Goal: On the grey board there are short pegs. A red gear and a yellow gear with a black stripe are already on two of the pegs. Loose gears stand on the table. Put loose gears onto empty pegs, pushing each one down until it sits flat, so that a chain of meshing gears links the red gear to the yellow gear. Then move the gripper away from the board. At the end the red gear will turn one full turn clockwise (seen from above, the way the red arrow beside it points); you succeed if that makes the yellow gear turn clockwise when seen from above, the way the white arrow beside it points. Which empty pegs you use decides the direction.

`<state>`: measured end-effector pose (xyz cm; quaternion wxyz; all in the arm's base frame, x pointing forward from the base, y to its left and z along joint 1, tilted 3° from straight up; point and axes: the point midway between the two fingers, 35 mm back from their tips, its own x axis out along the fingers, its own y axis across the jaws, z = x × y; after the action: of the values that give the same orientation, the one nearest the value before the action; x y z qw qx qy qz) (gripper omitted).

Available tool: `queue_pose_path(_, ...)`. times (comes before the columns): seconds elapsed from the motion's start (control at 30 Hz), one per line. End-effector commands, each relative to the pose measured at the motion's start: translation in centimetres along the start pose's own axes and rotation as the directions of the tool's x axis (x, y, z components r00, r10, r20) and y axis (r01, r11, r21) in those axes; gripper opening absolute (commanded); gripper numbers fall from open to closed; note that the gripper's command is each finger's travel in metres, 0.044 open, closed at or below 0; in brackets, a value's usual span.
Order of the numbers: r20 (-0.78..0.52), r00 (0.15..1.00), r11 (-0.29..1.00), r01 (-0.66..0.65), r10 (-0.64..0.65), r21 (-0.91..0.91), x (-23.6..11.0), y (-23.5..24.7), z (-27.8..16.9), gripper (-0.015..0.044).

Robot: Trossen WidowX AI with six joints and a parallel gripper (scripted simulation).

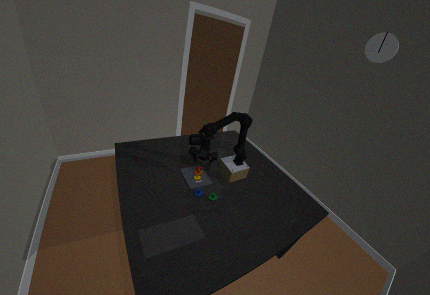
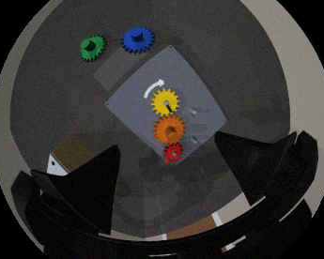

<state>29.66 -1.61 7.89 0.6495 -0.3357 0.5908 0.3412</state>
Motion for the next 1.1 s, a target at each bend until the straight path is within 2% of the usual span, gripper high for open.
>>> queue_pose_path(0.0, 0.013, 1.000, 1.000, 0.006, -0.006, -0.014, -0.7, 2.6, 4.3, 0.0440)
queue_pose_path(0.3, 0.018, 1.000, 1.000, -0.013, 0.014, -0.014, -2.3, 12.3, 12.9, 0.0440)
queue_pose_path(0.6, 0.016, 0.999, 0.999, -0.032, 0.032, -0.008, -4.3, 23.7, 16.4, 0.0440)
queue_pose_path(1.07, 0.016, 0.999, 0.999, -0.032, 0.032, -0.007, -4.3, 23.9, 16.4, 0.0440)
